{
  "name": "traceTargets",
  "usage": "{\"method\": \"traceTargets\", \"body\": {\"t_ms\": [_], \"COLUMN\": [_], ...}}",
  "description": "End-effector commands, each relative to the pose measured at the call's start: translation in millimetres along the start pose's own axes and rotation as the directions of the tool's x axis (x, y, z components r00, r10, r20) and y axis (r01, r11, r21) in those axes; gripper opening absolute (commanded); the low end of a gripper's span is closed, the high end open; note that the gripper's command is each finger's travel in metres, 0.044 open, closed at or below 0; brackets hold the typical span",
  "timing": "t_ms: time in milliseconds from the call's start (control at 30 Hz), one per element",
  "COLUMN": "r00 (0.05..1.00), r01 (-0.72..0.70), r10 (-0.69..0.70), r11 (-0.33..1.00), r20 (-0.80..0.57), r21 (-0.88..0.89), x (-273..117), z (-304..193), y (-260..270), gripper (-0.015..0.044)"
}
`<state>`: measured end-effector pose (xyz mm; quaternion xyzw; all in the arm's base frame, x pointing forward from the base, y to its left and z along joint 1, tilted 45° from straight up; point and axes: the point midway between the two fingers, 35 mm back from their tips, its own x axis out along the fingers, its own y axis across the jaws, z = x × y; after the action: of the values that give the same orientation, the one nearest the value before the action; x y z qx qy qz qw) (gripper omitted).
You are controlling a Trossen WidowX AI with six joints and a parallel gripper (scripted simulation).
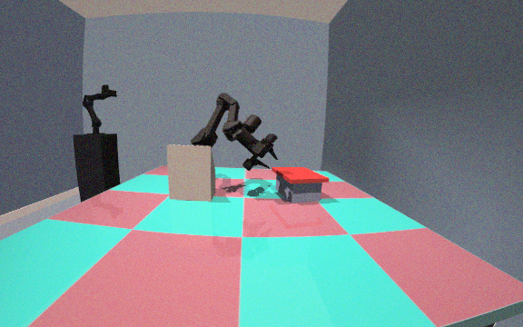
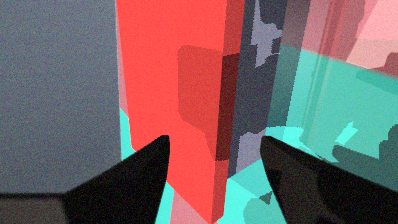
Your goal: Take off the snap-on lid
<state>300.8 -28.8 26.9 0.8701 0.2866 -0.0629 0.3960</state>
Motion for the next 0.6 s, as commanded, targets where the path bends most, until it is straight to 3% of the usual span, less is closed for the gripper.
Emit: {"method": "traceTargets", "body": {"t_ms": [0,567], "r00": [1.0,1.0], "r01": [0.009,0.012], "r10": [-0.009,-0.012], "r11": [1.0,1.0], "r20": [0.006,0.008], "r21": [0.016,0.013], "x": [3.8,29.6], "z": [1.3,2.5], "y": [-4.9,-2.9], "gripper": [0.0235,0.0235]}}
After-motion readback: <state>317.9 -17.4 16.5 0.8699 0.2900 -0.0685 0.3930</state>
